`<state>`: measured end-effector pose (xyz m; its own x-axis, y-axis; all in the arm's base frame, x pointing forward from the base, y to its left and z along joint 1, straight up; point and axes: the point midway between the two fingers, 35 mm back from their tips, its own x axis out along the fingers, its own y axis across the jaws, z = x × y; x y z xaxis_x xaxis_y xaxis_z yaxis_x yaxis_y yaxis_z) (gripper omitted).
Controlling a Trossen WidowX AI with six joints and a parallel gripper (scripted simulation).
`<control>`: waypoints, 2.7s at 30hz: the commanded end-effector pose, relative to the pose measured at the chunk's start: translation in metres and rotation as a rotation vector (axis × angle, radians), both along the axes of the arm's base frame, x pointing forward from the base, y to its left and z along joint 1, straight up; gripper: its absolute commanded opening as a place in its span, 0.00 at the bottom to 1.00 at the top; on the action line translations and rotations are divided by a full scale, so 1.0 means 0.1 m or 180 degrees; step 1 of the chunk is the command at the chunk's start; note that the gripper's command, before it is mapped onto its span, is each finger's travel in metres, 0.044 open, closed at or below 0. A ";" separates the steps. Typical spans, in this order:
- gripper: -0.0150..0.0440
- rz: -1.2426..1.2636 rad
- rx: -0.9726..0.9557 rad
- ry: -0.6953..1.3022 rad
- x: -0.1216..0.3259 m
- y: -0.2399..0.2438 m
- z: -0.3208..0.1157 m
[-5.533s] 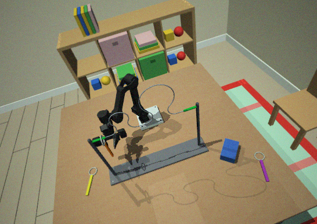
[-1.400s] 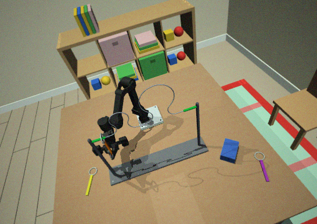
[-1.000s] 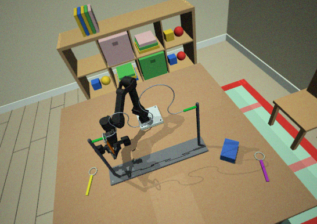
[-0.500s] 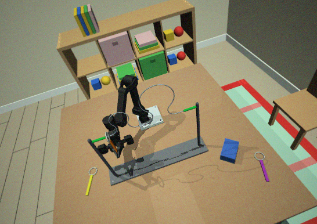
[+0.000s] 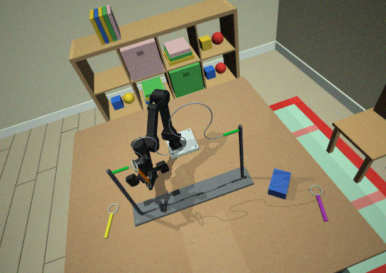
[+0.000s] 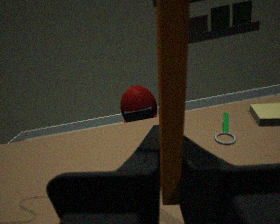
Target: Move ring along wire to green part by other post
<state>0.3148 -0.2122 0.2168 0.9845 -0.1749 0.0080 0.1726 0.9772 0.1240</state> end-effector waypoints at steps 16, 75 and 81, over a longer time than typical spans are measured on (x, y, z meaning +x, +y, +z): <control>0.00 0.0031 0.1033 -0.0146 0.07 0.58 0.19; 0.00 0.1178 0.4356 0.0391 -0.37 1.52 1.59; 0.00 0.1147 0.4618 0.0217 -0.32 1.53 1.73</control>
